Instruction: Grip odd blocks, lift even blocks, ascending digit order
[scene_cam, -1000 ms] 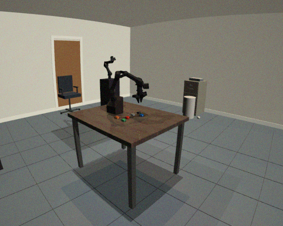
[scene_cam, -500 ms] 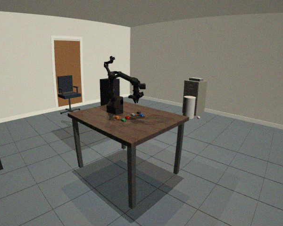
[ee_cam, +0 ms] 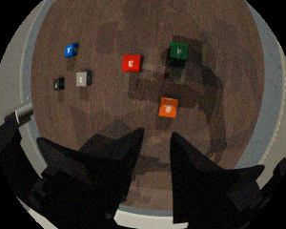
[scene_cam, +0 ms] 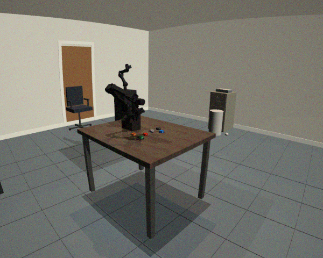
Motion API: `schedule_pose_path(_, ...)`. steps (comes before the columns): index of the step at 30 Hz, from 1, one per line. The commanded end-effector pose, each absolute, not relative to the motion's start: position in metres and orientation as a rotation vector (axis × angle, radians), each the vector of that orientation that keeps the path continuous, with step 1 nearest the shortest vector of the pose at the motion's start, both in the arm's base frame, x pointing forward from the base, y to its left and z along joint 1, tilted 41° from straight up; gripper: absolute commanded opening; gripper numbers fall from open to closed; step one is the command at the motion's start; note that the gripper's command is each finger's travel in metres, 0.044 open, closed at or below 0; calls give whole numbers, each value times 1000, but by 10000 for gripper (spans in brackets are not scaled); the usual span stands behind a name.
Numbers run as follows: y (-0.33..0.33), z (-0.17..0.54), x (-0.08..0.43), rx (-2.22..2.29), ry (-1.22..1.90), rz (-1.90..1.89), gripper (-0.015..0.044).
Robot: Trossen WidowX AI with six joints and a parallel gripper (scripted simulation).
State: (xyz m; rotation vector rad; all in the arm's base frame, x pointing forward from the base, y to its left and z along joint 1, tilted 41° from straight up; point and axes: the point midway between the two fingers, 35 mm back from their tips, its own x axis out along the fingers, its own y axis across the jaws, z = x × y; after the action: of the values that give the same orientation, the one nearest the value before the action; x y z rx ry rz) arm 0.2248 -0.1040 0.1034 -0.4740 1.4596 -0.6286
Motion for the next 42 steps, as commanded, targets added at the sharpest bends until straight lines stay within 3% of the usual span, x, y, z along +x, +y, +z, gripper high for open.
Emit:
schedule_pose_path(1,-117,110,205,-498,1476,-633,120)
schedule_pose_path(4,-117,110,205,-498,1476,-633,120)
schedule_pose_path(15,-171,49,203,-502,1475,-636,400)
schedule_pose_path(42,-195,23,202,-503,1476,-637,400)
